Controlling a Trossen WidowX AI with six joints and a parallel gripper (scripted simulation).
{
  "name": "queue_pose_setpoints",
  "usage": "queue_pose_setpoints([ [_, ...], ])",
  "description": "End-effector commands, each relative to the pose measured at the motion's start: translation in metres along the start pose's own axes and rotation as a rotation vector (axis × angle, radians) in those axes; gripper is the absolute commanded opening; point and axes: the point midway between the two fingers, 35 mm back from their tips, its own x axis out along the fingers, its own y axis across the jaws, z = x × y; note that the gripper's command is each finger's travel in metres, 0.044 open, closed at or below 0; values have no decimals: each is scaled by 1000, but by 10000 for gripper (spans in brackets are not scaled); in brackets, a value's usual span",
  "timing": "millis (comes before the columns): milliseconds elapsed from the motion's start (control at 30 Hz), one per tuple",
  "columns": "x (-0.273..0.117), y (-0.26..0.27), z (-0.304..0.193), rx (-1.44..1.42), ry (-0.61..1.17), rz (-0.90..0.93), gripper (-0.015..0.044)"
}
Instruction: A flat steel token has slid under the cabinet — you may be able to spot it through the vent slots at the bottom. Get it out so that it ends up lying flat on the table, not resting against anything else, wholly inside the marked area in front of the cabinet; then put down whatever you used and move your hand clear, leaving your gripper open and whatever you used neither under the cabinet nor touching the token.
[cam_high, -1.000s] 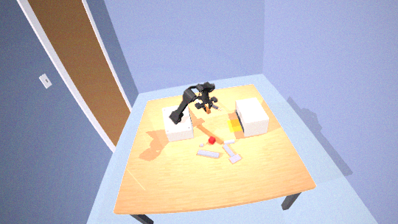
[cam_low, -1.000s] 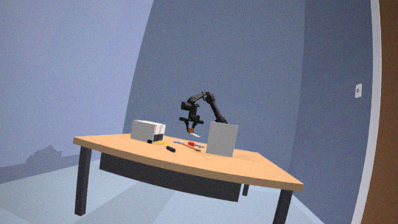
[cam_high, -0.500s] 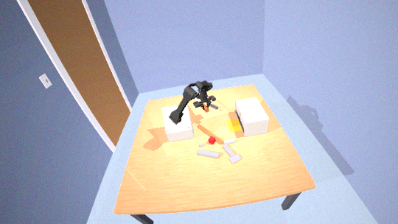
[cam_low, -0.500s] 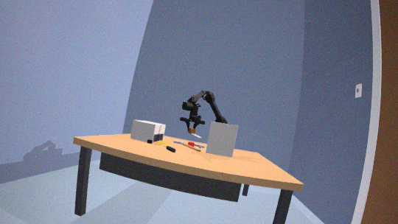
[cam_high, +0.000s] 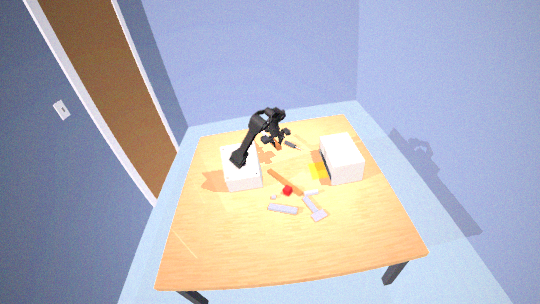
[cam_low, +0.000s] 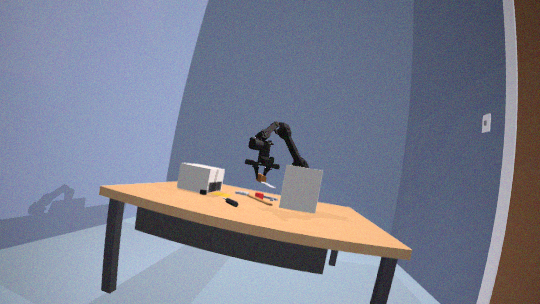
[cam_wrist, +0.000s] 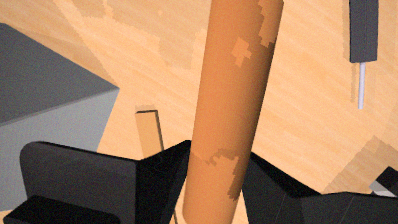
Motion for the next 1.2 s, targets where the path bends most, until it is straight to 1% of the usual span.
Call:
queue_pose_setpoints([
  [0,-5,-4,11,12,-20,-13,0],
  [900,-6,-10,51,12,-22,-14,0],
  [1167,-6,-10,51,31,-22,-14,0],
])
